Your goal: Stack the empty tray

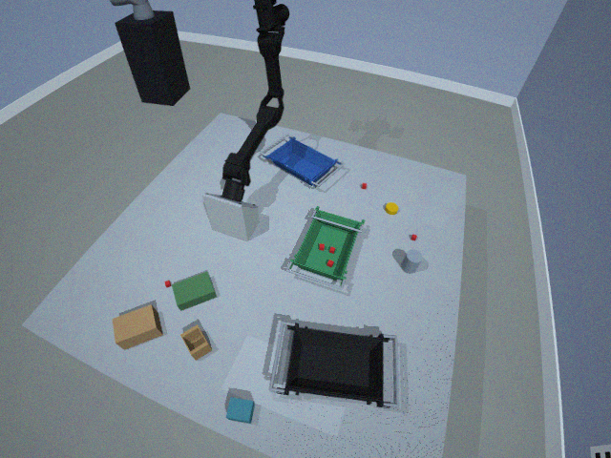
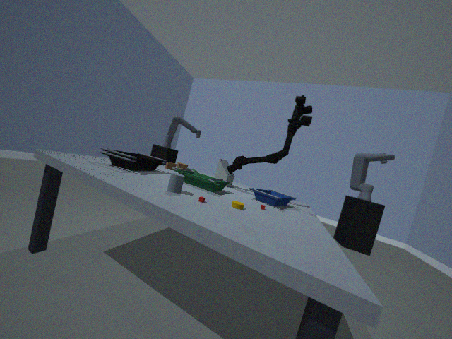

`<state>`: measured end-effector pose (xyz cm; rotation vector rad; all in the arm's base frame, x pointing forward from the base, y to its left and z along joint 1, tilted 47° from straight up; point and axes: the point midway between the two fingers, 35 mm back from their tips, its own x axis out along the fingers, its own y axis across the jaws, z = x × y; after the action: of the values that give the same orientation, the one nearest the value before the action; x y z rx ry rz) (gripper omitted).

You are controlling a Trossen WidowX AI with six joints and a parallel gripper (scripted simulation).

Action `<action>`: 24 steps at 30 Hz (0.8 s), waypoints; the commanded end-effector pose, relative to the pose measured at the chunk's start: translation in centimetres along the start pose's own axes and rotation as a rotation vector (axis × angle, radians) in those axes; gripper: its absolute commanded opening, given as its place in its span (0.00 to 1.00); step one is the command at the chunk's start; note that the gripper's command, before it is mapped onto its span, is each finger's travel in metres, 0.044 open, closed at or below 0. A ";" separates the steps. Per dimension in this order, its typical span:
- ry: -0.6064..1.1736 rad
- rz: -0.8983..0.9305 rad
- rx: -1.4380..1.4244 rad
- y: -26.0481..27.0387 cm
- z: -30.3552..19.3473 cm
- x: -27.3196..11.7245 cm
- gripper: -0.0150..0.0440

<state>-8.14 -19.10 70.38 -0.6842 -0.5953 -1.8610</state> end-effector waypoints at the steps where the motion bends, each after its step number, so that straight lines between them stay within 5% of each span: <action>1: 0.000 0.000 0.000 0.0 0.0 0.0 0.39; 8: 0.051 0.030 0.004 0.7 -2.1 0.8 0.39; 24: 0.571 0.453 0.058 14.4 -23.7 1.3 0.39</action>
<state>-1.60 -39.05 57.78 -0.2428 -0.1667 -1.5681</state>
